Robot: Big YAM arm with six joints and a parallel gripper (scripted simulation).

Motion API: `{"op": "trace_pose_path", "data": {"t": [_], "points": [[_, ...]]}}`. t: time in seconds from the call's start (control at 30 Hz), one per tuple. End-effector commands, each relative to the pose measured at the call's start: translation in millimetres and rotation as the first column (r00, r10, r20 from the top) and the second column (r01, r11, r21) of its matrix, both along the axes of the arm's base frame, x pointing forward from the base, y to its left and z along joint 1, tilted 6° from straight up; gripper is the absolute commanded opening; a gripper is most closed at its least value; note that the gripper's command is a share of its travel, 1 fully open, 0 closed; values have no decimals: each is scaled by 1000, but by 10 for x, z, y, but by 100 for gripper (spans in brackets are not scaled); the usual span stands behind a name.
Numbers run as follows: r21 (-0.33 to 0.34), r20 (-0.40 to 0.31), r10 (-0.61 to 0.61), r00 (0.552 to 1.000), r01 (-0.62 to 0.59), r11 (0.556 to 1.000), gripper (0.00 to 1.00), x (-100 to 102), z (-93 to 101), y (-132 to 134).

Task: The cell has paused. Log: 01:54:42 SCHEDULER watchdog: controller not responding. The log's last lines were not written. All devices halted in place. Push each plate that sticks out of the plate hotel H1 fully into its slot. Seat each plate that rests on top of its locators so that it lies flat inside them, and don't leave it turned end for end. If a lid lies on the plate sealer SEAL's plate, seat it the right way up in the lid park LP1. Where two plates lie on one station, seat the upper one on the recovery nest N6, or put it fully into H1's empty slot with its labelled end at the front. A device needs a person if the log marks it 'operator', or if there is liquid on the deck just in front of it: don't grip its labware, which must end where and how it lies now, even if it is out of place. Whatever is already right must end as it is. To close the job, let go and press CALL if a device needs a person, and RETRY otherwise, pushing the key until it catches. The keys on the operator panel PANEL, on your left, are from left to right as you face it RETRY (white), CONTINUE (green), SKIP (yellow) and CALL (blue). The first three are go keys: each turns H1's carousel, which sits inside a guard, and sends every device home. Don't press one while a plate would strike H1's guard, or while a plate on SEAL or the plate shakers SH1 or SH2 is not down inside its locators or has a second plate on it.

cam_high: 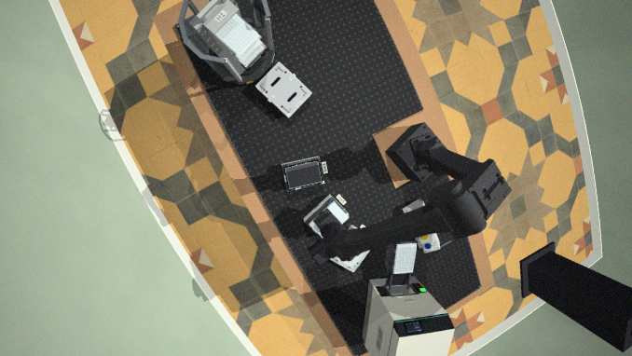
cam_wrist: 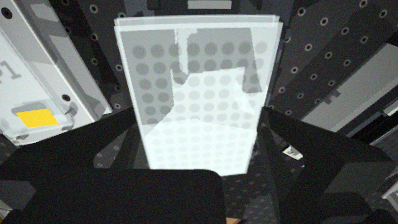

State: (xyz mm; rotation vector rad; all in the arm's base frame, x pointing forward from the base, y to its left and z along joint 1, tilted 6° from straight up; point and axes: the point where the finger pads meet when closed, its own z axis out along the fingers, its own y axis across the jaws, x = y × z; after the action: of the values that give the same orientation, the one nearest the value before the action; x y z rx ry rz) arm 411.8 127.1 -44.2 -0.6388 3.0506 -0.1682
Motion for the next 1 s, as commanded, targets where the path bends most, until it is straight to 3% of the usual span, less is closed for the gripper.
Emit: {"op": "trace_pose_path", "data": {"t": [0.0, 0.97], "points": [[24, 58, -2, 998, 0, 1000, 84, 225, 264, 137], [24, 59, 2, 998, -3, 1000, 84, 275, 344, 170]]}}
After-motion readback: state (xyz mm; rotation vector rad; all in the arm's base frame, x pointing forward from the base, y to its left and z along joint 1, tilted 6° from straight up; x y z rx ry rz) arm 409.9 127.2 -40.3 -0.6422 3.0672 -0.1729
